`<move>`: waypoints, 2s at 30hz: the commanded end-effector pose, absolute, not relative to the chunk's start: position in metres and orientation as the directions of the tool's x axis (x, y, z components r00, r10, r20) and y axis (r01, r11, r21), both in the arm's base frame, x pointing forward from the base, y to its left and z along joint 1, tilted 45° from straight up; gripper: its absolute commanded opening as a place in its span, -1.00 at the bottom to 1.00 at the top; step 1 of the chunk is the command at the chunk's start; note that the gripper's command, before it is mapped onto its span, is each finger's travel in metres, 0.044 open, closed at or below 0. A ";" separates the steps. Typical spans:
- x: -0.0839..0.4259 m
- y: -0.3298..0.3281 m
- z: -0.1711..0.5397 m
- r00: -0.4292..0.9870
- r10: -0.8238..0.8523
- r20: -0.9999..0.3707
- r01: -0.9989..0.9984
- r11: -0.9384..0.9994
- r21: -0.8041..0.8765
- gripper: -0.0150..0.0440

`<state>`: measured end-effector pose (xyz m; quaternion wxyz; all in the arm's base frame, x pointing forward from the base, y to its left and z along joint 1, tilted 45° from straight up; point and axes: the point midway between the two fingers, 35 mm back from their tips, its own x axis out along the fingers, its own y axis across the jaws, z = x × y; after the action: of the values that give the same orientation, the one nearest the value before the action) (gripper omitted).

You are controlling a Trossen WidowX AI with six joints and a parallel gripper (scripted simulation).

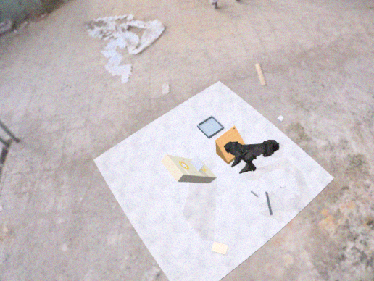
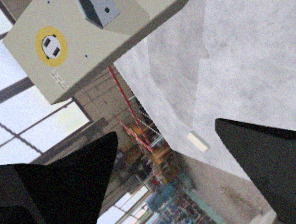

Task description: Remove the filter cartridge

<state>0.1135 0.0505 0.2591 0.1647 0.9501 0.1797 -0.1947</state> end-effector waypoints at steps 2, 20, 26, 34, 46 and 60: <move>0.118 0.046 0.255 0.845 0.273 -0.459 0.410 -0.882 0.230 0.69; 0.233 -0.048 0.225 0.783 0.329 -0.528 0.590 -0.123 0.798 -0.15; 0.262 -0.089 0.202 0.788 0.363 -0.498 0.400 0.313 0.861 -0.15; 0.285 -0.137 0.160 0.805 0.393 -0.445 0.031 0.721 0.692 -0.15; 0.289 -0.152 0.145 0.813 0.399 -0.425 -0.089 0.805 0.586 -0.15; 0.299 -0.148 0.139 0.810 0.399 -0.429 -0.088 0.807 0.584 -0.15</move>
<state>0.2959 -0.1503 0.1434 0.9112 0.2773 0.2731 0.1348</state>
